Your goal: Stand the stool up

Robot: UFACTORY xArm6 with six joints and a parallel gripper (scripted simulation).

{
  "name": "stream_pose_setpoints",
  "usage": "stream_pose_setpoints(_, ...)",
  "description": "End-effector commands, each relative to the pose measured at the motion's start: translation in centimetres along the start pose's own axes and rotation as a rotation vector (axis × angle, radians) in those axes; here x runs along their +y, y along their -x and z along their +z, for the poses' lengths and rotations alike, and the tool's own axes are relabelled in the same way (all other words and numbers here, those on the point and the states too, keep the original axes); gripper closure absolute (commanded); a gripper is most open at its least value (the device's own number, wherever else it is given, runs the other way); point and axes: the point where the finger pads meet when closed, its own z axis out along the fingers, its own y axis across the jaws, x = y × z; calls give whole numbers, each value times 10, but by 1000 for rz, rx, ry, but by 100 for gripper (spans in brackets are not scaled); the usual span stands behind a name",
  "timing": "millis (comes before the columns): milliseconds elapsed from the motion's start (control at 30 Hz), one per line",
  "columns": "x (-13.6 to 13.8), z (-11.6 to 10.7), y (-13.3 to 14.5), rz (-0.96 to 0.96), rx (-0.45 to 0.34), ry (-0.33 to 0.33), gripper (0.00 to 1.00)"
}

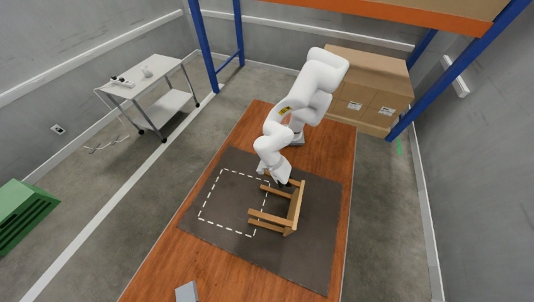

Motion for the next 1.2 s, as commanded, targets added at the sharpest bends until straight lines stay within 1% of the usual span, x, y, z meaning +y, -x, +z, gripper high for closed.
stream_pose_setpoints(0,-1,-2,-3,-2,-17,-2,75)
stream_pose_setpoints(667,-2,-4,-14,-1,-68,-1,75)
stream_pose_setpoints(1167,-2,-5,-16,-1,-79,0,75)
